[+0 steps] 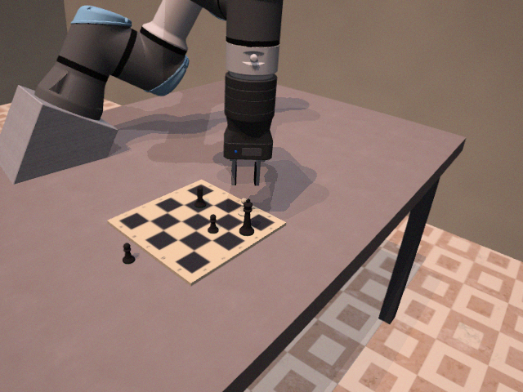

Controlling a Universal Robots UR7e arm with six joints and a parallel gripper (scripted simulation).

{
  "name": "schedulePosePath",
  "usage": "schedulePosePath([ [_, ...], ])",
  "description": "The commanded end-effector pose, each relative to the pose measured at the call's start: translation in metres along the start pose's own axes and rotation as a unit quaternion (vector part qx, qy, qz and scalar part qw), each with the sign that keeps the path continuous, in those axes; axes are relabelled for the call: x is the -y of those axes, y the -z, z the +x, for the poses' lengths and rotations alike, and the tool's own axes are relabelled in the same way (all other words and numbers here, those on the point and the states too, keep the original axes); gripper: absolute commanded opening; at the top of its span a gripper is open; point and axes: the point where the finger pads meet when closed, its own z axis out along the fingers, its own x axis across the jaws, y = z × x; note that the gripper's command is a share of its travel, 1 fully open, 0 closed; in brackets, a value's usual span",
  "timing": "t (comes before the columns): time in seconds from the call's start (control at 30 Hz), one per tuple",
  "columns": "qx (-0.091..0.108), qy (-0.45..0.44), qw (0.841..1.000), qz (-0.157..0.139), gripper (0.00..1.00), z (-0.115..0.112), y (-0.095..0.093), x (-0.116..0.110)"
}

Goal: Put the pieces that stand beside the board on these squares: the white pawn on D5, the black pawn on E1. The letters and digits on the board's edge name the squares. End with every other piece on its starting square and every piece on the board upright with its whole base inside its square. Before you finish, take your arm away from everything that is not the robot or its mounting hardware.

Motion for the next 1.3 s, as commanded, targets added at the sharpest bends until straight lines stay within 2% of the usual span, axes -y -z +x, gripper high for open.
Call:
schedulePosePath([
  [0.0, 0.000, 0.000, 1.000, 0.000, 0.68, -0.0002, 0.0263, 0.0000],
  [0.3, 0.000, 0.000, 1.000, 0.000, 0.68, -0.0002, 0.0342, 0.0000],
  [0.33, 0.000, 0.000, 1.000, 0.000, 1.00, -0.0002, 0.0342, 0.0000],
  [1.07, 0.000, 0.001, 1.000, 0.000, 1.00, -0.0007, 0.0342, -0.0005],
  [1.27, 0.001, 0.022, 1.000, 0.000, 1.00, -0.0100, 0.0338, -0.0094],
])
